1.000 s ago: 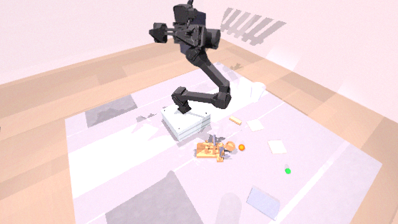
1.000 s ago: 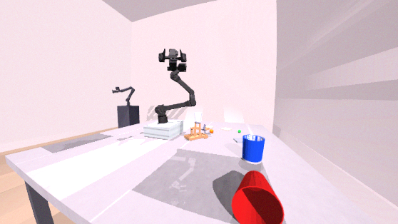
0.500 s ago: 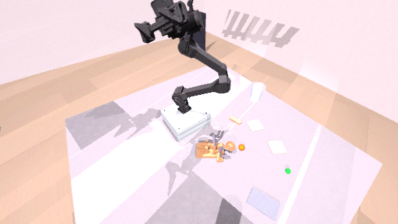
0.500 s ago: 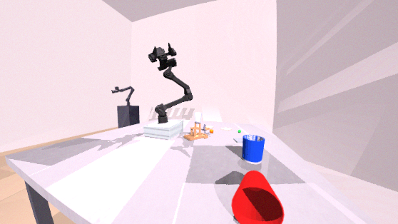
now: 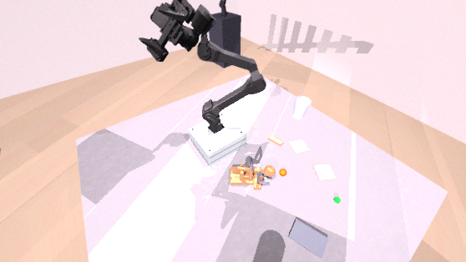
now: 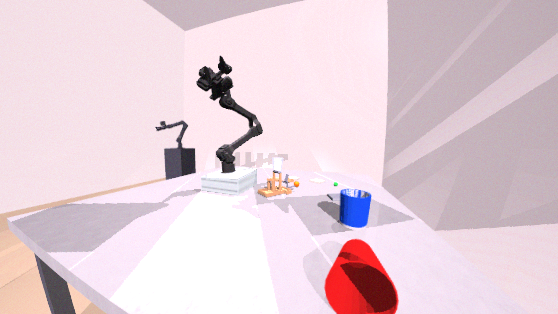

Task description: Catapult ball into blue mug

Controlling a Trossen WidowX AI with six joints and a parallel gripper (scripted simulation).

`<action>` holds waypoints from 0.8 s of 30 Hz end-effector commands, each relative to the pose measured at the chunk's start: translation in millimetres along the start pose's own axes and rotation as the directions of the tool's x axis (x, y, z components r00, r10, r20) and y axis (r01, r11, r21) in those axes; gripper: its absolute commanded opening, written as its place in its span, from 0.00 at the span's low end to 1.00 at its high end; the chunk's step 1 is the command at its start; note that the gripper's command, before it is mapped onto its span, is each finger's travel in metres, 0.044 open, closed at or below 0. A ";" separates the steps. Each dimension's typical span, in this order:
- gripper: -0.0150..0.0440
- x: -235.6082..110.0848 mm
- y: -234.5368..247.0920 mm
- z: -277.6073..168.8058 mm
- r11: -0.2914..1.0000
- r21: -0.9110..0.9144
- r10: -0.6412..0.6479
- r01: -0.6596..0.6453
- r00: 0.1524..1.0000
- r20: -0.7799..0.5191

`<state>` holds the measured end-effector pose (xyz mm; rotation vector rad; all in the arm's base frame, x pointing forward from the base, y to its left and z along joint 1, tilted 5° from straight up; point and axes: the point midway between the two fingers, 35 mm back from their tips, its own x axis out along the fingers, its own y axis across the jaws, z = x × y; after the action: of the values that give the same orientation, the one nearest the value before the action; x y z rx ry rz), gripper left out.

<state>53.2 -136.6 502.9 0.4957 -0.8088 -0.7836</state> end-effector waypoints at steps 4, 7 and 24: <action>1.00 15.7 -25.2 1.2 0.977 0.214 -0.016 0.024 0.999 -0.041; 1.00 22.8 -35.5 -2.1 0.955 0.295 -0.023 0.042 0.998 -0.066; 1.00 69.6 -104.3 -62.9 0.677 0.666 -0.139 0.315 0.942 -0.305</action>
<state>76.9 -235.9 442.7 1.2728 -0.8470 -0.5991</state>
